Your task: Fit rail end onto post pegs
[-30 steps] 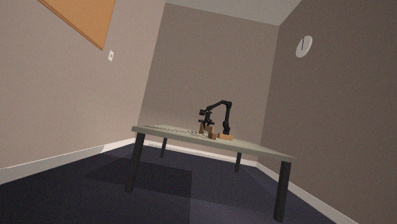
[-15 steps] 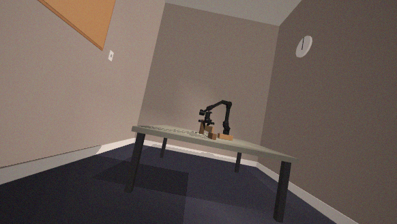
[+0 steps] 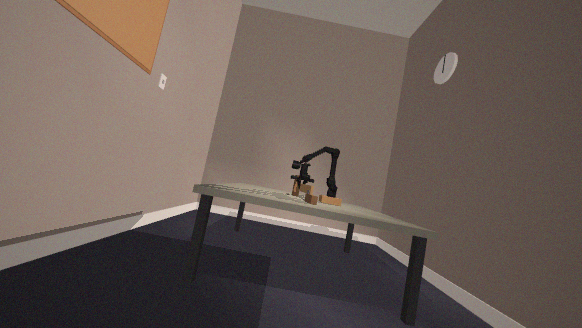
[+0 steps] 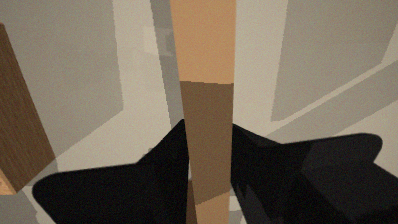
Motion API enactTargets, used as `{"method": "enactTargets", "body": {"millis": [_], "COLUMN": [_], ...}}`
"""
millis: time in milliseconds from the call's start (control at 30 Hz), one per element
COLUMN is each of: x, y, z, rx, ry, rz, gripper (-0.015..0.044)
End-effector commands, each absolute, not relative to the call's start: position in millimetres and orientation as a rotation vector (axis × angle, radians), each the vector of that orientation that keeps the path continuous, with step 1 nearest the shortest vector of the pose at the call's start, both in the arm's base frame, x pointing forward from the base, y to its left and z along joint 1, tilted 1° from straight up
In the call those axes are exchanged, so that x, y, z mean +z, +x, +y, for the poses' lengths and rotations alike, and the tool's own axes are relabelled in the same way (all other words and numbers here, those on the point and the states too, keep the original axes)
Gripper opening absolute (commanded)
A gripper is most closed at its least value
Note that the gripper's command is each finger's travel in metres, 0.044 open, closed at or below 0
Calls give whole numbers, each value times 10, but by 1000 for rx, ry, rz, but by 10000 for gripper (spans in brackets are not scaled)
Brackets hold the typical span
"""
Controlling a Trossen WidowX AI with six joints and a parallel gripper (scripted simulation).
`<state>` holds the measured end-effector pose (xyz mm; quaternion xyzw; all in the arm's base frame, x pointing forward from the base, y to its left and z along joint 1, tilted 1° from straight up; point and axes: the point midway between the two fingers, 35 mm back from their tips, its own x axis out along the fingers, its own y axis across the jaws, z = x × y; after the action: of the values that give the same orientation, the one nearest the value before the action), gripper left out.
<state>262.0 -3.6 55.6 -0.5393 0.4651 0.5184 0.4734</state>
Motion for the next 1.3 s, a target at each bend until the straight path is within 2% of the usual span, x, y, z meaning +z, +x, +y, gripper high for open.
{"method": "enactTargets", "body": {"millis": [0,1267], "x": [573,577], "y": [2645,2657], "z": [-61,-176], "rx": [1263,1263], "ry": [-1325,-1326], "rz": [1133,1134], "gripper": [0,0]}}
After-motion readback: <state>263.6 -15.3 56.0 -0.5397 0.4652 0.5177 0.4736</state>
